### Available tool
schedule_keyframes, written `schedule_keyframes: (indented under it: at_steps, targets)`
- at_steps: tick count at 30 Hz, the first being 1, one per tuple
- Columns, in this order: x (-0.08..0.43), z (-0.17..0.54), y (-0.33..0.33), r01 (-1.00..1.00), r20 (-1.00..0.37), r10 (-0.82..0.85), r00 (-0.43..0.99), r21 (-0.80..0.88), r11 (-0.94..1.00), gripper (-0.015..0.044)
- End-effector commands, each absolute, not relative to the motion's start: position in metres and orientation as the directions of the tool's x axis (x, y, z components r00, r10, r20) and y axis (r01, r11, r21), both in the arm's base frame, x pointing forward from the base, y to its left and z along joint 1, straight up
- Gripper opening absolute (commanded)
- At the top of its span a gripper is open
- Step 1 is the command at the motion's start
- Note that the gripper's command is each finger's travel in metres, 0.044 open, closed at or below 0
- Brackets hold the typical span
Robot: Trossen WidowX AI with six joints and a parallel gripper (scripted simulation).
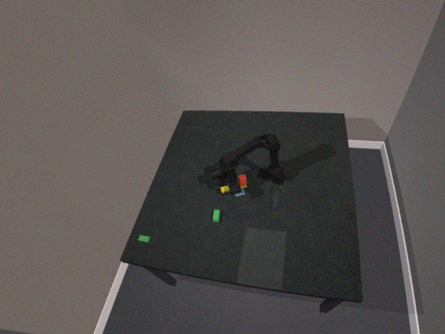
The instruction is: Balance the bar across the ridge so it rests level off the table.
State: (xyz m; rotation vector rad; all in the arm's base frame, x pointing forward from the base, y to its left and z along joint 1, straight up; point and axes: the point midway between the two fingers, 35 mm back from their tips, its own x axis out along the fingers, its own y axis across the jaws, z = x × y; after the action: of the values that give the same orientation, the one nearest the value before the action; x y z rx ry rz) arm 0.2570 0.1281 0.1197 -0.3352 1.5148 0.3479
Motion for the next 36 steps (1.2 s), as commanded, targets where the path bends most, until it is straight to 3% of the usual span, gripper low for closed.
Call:
schedule_keyframes:
  at_steps: [1,36]
  targets:
    - [0.2573,0.1186,0.1281,-0.418,-1.0,0.014,0.028,0.001,0.908,0.0]
    - [0.2577,0.1157,0.1282,-0.418,-1.0,0.014,0.028,0.001,0.908,0.0]
